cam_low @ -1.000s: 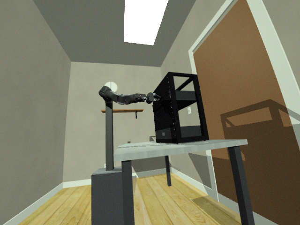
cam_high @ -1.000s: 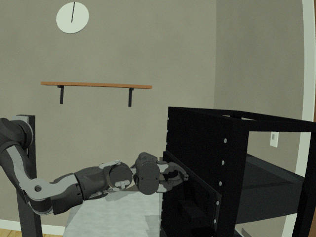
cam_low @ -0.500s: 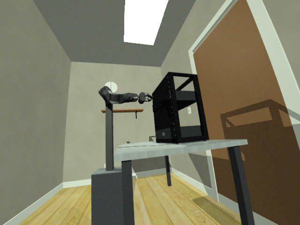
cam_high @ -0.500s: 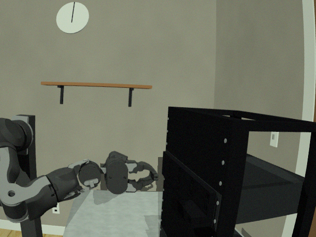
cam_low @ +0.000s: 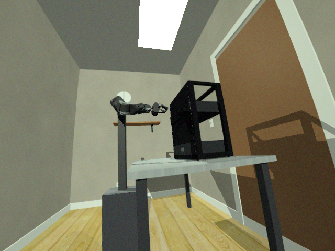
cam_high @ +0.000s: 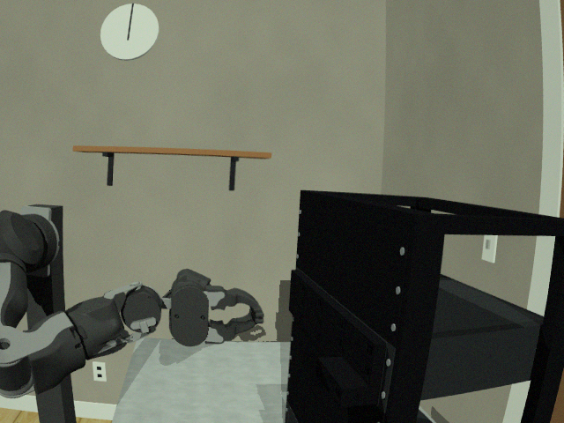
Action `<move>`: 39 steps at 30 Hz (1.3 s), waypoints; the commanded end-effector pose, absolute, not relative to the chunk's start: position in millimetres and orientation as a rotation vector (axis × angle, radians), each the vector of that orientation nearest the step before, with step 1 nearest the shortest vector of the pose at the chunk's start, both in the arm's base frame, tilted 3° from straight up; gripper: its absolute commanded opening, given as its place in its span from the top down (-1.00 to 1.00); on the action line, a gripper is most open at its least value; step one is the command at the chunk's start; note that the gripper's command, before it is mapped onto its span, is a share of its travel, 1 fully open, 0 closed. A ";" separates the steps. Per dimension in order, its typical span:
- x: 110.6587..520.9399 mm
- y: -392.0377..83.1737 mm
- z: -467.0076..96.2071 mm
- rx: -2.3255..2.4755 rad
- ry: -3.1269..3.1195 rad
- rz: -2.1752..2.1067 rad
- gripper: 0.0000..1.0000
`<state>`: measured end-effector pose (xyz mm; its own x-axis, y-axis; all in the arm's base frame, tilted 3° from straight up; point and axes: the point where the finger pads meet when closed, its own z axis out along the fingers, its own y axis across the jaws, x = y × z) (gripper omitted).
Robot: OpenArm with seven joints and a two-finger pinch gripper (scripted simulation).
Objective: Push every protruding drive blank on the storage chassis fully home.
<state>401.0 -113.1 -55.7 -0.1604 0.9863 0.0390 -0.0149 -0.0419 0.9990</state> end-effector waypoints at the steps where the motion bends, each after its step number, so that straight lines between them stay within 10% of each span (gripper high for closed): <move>1: 401.8 -117.3 -55.5 1.148 1.284 1.364 1.00; 39: 436.6 -222.0 -121.4 1.149 1.284 1.365 1.00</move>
<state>437.3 -222.1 -119.9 -0.1492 0.9876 0.0497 -0.0262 -0.0541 0.9982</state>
